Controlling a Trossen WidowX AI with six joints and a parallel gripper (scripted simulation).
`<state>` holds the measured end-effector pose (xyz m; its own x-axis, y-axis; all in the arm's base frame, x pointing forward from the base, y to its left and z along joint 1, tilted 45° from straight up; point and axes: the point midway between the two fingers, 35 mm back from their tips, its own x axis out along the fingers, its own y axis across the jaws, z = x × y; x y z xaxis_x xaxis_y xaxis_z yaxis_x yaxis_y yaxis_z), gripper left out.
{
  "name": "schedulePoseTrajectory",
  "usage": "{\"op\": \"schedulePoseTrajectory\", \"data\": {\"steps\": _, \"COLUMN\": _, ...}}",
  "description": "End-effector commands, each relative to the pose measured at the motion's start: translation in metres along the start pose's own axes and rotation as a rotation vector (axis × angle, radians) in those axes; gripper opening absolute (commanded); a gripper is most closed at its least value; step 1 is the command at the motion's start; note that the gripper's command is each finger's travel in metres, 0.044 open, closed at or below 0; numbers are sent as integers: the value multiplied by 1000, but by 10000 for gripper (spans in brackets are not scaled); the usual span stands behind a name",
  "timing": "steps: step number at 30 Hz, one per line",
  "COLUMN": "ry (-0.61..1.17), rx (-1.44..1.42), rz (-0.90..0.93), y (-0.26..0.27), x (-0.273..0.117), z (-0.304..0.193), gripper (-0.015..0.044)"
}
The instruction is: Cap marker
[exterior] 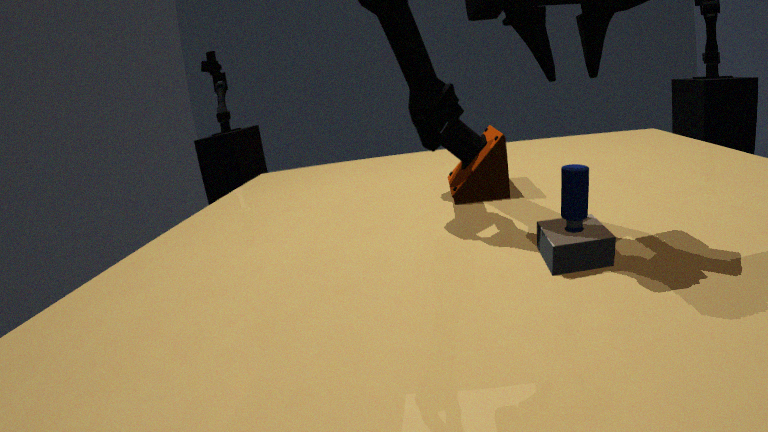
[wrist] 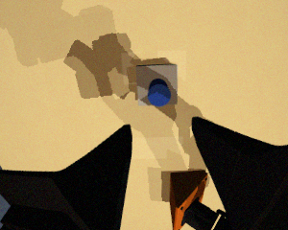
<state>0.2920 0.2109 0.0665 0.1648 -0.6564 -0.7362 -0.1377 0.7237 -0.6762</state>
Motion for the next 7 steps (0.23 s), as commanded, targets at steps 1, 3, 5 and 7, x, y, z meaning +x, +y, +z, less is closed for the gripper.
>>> {"op": "schedulePoseTrajectory", "data": {"steps": 1, "ry": 7, "rx": 2, "rz": -1, "y": 0, "x": 1, "z": 0, "gripper": 315}}
{"op": "schedulePoseTrajectory", "data": {"steps": 3, "ry": 7, "rx": 2, "rz": -1, "y": 0, "x": 1, "z": 0, "gripper": 368}}
{"op": "schedulePoseTrajectory", "data": {"steps": 5, "ry": 7, "rx": 2, "rz": -1, "y": 0, "x": 1, "z": 0, "gripper": 420}}
{"op": "schedulePoseTrajectory", "data": {"steps": 7, "ry": 7, "rx": 2, "rz": -1, "y": 0, "x": 1, "z": 0, "gripper": 440}}
